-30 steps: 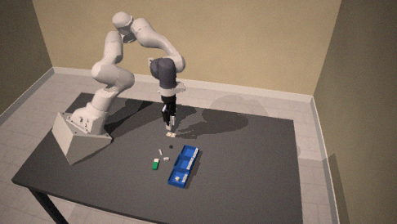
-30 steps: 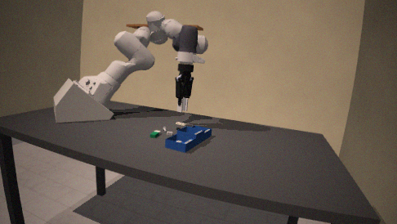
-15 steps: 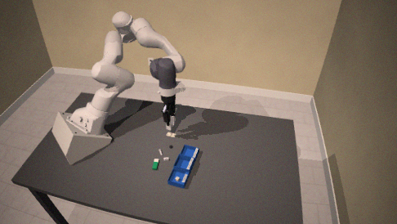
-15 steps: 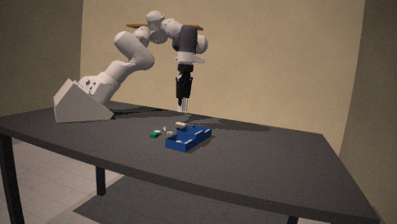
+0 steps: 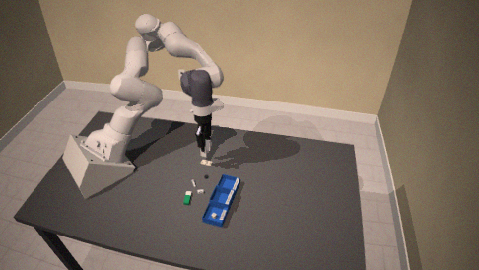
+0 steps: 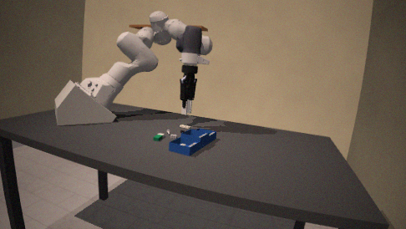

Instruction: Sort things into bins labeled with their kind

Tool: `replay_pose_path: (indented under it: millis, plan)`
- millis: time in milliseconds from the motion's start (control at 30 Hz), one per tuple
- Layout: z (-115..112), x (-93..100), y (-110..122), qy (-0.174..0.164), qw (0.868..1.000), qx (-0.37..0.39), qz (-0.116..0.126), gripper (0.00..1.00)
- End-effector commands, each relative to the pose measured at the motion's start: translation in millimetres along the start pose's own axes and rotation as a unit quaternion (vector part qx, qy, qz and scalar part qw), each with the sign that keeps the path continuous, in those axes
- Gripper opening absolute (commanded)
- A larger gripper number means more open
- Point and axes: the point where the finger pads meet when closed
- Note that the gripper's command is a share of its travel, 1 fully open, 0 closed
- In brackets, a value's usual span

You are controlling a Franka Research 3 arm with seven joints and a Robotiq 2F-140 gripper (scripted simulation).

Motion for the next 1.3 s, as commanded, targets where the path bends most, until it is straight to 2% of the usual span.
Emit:
replay_pose_path:
  millis: [0,267,700,900,1267]
  plan:
    - [0,-0.2,-1,0.000,1.000,0.004,0.000,0.25]
    - [-1,-4.2,-1,0.000,1.000,0.004,0.000,0.25]
    - [4,-55.2,2,0.000,1.000,0.004,0.000,0.25]
    - [6,-55.2,3,0.000,1.000,0.004,0.000,0.25]
    - [4,-67.2,3,0.000,1.000,0.004,0.000,0.25]
Point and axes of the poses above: the point where the finger pads meet when closed, its own x axis back along the fingers, its own y axis across the jaws, z = x × y, and after that the axes turned 10 degrees about x, right-handed
